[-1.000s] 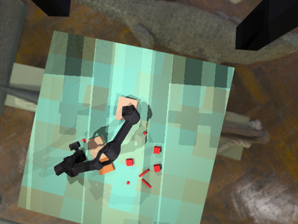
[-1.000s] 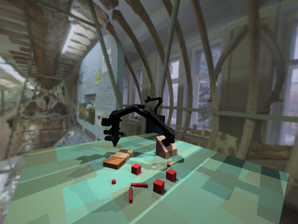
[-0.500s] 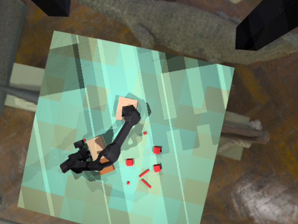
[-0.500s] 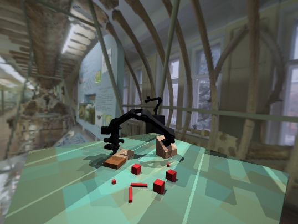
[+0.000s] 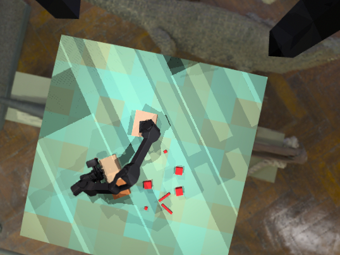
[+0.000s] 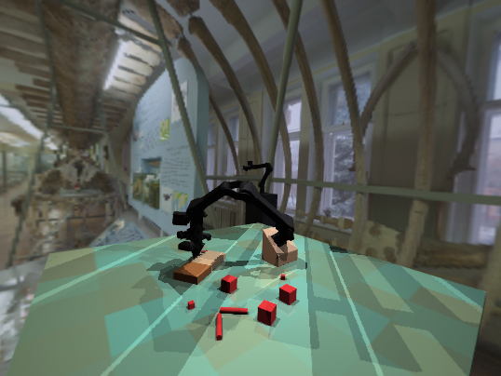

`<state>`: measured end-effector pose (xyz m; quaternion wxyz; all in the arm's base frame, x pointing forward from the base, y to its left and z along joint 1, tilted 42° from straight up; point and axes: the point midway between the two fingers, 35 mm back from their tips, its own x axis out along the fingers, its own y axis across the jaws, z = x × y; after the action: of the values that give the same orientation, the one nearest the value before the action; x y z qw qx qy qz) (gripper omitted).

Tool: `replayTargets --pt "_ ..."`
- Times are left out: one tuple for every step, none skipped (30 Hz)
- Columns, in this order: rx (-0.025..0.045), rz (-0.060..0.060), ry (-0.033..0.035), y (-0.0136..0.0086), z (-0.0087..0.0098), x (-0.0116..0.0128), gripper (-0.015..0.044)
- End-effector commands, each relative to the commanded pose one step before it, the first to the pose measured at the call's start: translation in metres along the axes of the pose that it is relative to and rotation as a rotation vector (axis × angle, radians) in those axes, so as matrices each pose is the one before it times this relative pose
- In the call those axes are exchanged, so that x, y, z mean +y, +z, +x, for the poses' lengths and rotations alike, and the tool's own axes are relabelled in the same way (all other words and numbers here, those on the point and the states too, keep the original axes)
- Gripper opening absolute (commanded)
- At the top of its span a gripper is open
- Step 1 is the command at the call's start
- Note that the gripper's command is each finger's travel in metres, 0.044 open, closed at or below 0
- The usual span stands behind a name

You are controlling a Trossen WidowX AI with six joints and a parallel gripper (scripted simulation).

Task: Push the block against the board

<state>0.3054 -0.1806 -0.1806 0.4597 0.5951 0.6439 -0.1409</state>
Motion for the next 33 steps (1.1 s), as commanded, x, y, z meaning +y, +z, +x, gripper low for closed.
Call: replayTargets --pt "0.00546 0.0053 0.00179 -0.00799 0.00014 0.00106 0.0" --pt "0.00012 0.0001 0.0 -0.00153 0.00005 -0.00005 0.0" --pt "0.00013 0.0001 0.0 -0.00154 0.00005 -0.00005 0.0" --pt "0.00013 0.0001 0.0 -0.00155 0.00006 -0.00006 0.0" --pt "0.00013 0.0001 0.0 -0.00156 0.00006 -0.00007 0.0" --pt "-0.00002 0.0 0.0 0.00028 -0.00001 0.00002 0.0" --pt "-0.00005 0.0 0.0 0.00056 -0.00003 0.00005 0.0" --pt "-0.00007 0.0 0.0 0.00082 -0.00004 0.00007 0.0" --pt "-0.00009 0.0 0.0 0.00107 -0.00005 0.00008 0.0" --pt "-0.00011 -0.0001 0.0 0.00132 -0.00007 0.0001 0.0" --pt "-0.00013 -0.0001 0.0 0.00153 -0.00008 0.00011 0.0" --pt "-0.00014 -0.0001 0.0 0.00164 -0.00008 0.00011 0.0" --pt "-0.00014 -0.0001 0.0 0.00165 -0.00008 0.0001 0.0" --pt "-0.00014 -0.0001 0.0 0.0017 -0.00008 0.0001 0.0" --pt "-0.00014 -0.0001 0.0 0.00169 -0.00007 0.00009 0.0" --pt "-0.00014 -0.0001 0.0 0.00168 -0.00007 0.00008 0.0" --pt "-0.00014 -0.0001 0.0 0.00167 -0.00007 0.00007 0.0" --pt "-0.00014 -0.0001 0.0 0.00166 -0.00006 0.00007 0.0" --pt "-0.00013 -0.0001 0.0 0.00165 -0.00006 0.00006 0.0" --pt "-0.00013 -0.0001 0.0 0.00164 -0.00006 0.00005 0.0" --pt "-0.00013 -0.0001 0.0 0.00163 -0.00005 0.00004 0.0" --pt "-0.00014 -0.0001 0.0 0.0017 -0.00005 0.00003 0.0" --pt "-0.00014 -0.0001 0.0 0.00169 -0.00005 0.00002 0.0" --pt "-0.00013 -0.0001 0.0 0.00168 -0.00004 0.00002 0.0" --pt "-0.00013 -0.0001 0.0 0.00167 -0.00004 0.00001 0.0" --pt "-0.00013 -0.0001 0.0 0.00166 -0.00004 0.0 0.0" --pt "-0.00013 -0.0001 0.0 0.00165 -0.00003 -0.00001 0.0" --pt "-0.00013 -0.0001 0.0 0.00163 -0.00003 -0.00002 0.0" --pt "-0.00013 -0.0001 0.0 0.00162 -0.00003 -0.00003 0.0" --pt "-0.00013 -0.0001 0.0 0.00161 -0.00002 -0.00004 0.0" --pt "-0.00012 -0.0001 0.0 0.0016 -0.00002 -0.00005 0.0" --pt "-0.00012 -0.0001 0.0 0.00159 -0.00002 -0.00006 0.0" --pt "-0.00012 -0.0001 0.0 0.00157 -0.00001 -0.00006 0.0"
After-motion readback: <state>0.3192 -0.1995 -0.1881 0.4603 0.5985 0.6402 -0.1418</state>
